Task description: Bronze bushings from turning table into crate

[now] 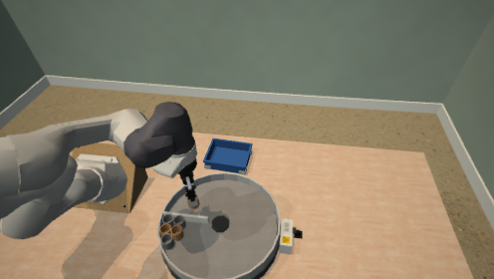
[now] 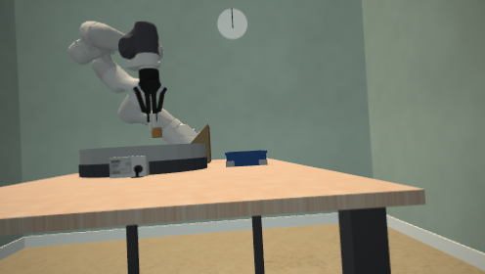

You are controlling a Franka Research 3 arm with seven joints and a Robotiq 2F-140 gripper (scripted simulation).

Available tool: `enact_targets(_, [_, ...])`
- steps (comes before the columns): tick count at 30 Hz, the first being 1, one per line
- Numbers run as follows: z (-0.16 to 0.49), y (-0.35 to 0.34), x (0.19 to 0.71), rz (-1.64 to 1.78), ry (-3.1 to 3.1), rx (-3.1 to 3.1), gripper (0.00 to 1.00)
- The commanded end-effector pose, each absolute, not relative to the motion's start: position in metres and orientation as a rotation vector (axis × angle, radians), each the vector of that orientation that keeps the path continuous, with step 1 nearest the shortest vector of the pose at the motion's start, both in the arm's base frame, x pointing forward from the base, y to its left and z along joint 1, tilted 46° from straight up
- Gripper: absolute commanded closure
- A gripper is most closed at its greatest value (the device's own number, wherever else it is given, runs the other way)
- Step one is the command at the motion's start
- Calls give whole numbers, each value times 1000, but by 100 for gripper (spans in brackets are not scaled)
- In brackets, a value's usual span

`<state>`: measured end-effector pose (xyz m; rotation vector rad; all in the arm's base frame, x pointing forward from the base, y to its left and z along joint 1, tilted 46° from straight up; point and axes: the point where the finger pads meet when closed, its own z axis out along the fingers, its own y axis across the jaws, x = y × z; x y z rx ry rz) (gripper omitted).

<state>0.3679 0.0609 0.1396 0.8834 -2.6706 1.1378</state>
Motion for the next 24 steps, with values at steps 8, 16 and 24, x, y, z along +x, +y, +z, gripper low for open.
enact_targets(8, [84, 116, 371, 1176, -2701, 806, 100])
enact_targets(16, [40, 160, 372, 1176, -2701, 806, 100])
enact_targets(24, [-22, 222, 374, 1176, -2701, 806, 100])
